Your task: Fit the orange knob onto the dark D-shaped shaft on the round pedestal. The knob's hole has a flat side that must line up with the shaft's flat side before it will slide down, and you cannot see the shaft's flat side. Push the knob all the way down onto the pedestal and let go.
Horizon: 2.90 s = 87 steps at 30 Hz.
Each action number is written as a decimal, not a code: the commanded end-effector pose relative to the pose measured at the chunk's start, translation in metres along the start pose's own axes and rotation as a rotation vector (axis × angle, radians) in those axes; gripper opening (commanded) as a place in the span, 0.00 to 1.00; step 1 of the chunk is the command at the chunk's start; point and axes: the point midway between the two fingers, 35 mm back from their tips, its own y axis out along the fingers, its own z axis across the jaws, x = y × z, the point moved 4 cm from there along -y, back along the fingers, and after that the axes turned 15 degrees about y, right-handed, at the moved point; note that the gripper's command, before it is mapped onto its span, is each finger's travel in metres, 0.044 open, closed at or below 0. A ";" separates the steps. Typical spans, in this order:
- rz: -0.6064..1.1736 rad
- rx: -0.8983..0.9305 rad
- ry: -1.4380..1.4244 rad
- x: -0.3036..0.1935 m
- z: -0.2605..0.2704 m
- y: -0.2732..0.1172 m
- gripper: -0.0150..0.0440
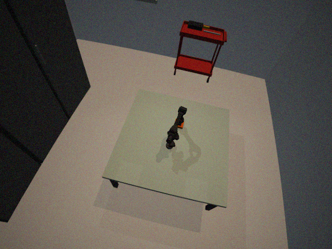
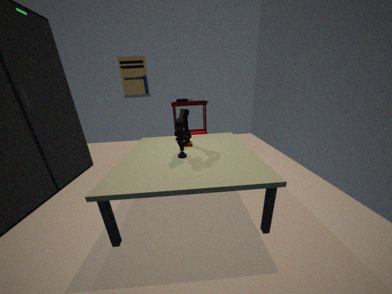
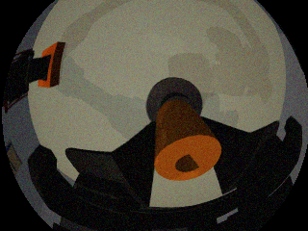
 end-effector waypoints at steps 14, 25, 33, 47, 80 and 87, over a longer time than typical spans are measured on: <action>0.000 -0.006 -0.013 -0.002 -0.007 -0.002 0.25; 0.000 -0.006 -0.013 -0.002 -0.007 0.002 0.25; 0.000 -0.006 -0.013 -0.001 -0.006 0.000 0.25; 0.001 -0.005 -0.222 0.000 -0.001 -0.001 0.25; 0.001 -0.006 -0.222 -0.002 -0.007 0.001 0.25; 0.001 -0.006 -0.248 -0.001 -0.006 -0.002 0.25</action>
